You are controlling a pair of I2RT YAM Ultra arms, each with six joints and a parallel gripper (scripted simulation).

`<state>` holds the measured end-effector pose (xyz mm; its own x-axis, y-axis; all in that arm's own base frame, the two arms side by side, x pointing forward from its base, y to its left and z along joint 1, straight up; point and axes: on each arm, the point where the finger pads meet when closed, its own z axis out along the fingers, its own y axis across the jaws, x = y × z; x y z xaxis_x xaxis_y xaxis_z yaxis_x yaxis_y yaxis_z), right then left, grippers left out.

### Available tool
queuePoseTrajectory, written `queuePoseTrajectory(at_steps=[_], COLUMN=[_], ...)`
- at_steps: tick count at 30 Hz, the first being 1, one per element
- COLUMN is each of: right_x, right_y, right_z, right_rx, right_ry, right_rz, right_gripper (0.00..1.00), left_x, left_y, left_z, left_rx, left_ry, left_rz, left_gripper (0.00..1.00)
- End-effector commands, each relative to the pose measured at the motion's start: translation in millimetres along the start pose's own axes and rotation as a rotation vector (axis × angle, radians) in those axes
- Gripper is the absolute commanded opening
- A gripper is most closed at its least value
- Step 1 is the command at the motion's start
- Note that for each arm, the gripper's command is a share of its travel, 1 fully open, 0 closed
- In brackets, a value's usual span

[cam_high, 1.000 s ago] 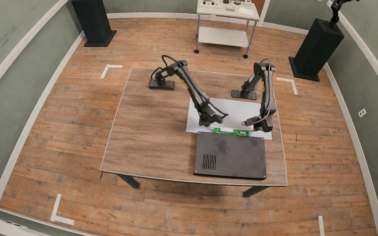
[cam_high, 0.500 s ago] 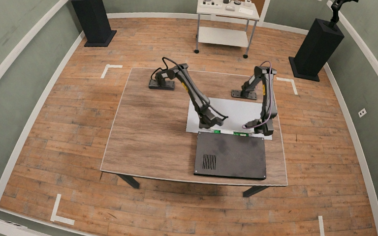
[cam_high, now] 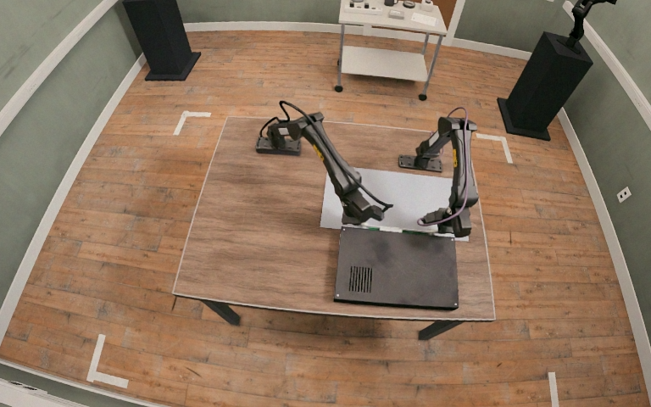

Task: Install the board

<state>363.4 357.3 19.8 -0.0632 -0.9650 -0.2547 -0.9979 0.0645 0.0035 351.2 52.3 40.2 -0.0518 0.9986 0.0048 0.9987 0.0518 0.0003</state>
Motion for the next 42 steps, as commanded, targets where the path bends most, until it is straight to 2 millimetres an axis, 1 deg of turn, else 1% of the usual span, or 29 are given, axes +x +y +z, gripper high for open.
queuePoseTrajectory(at_steps=[1,17,20,21,34,35,38,42], right_x=[-3.4,-2.9,-4.5,-4.4,-1.5,-2.9,-4.3,-2.3], right_y=[-1.8,-2.4,-0.4,0.1,-1.5,-2.9,1.1,-1.2], right_z=[-10.6,-10.8,-8.6,-8.7,-9.2,-9.2,-9.0,-9.5], right_rx=[0.027,0.027,0.044,0.047,0.046,0.053,0.062,0.064], right_ry=[-0.003,-0.003,-0.007,-0.007,-0.004,-0.009,-0.009,-0.009], right_rz=[0.040,0.042,0.086,0.095,0.102,0.113,0.146,0.152], right_gripper=[0.03,0.03,0.03,0.03,0.03,0.03,0.03,0.03], left_x=[-0.2,-0.1,-0.8,-0.6,-0.6,-0.6,-1.3,-1.3], left_y=[3.8,3.8,0.4,3.4,3.4,3.4,2.4,2.6], left_z=[-3.1,-3.1,-3.8,-3.9,-3.9,-3.9,-6.1,-6.1], left_rx=[0.006,0.006,0.006,-0.007,-0.007,-0.007,-0.014,-0.015], left_ry=[0.015,0.015,0.017,0.018,0.018,0.018,0.019,0.019], left_rz=[-0.033,-0.033,-0.083,-0.093,-0.093,-0.105,-0.146,-0.146], left_gripper=[0.03,0.03,0.03,0.03,0.03,0.03,0.03,0.03])
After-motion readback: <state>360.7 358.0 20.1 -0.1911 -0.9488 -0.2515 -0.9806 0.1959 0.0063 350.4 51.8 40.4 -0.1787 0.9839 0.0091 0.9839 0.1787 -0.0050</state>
